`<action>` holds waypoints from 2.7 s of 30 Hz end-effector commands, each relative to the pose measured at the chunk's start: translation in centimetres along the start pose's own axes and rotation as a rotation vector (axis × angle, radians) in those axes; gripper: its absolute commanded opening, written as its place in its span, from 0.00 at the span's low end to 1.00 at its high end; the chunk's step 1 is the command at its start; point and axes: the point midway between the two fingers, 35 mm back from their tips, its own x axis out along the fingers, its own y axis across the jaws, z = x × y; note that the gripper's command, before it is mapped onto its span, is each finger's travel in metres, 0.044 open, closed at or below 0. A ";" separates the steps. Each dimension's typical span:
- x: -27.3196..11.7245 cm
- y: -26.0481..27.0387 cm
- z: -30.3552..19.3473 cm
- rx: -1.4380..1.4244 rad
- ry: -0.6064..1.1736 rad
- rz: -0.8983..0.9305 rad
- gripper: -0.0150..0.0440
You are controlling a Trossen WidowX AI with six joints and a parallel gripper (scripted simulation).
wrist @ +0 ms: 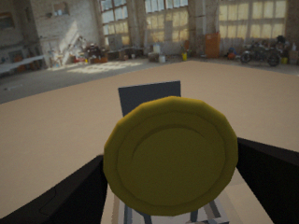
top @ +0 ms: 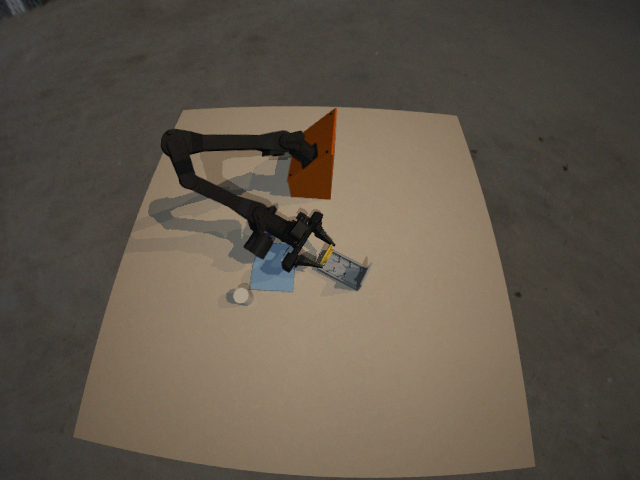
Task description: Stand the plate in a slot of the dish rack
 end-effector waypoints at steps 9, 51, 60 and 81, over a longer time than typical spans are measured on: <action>1.6 0.1 0.3 0.000 -0.001 0.000 0.25; 2.6 0.5 -1.4 0.005 0.004 -0.001 0.88; 2.6 0.5 -1.2 0.005 0.005 0.000 0.93; 1.5 -0.6 10.3 0.146 0.090 0.059 0.93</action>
